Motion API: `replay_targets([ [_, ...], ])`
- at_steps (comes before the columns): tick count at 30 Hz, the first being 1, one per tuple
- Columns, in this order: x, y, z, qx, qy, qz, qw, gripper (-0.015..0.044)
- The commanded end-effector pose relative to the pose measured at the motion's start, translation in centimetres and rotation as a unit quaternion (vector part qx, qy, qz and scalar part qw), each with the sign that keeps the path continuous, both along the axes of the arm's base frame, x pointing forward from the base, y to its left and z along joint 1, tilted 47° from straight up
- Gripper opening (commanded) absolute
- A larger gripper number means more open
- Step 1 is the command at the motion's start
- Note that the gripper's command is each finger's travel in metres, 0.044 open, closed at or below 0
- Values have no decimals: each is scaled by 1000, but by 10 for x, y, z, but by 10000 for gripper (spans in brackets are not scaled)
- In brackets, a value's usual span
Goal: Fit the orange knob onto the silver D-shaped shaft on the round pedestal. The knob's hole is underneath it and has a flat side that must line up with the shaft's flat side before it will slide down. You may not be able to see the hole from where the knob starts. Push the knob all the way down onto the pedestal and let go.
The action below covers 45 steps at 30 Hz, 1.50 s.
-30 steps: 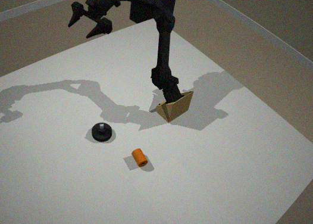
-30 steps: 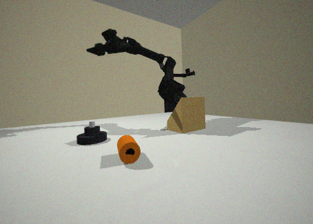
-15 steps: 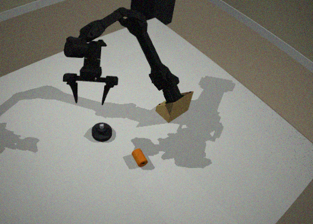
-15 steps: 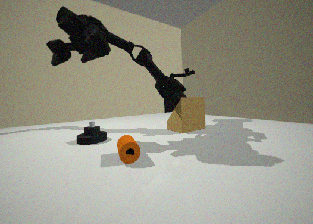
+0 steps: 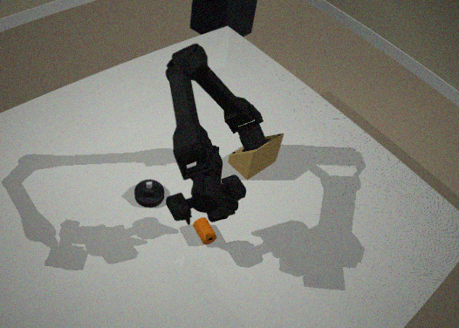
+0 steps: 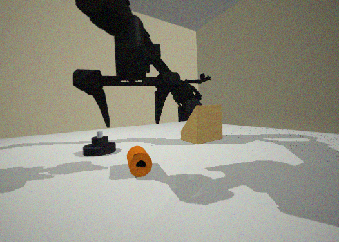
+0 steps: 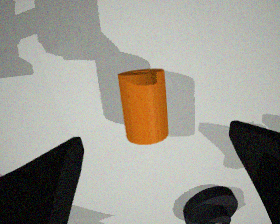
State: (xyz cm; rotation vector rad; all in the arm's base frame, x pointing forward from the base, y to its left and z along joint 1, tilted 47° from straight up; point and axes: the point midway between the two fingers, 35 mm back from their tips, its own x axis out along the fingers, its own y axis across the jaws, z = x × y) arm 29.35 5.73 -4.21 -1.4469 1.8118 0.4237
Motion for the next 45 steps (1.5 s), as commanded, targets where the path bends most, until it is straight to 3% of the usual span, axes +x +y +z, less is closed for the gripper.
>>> replay_targets([
  [1,-9,-3,-9,-25,10,5,1000,440],
  [42,-13,-54,-58,-27,10,4,1000,440],
  [45,-13,-54,-58,-27,10,4,1000,361],
])
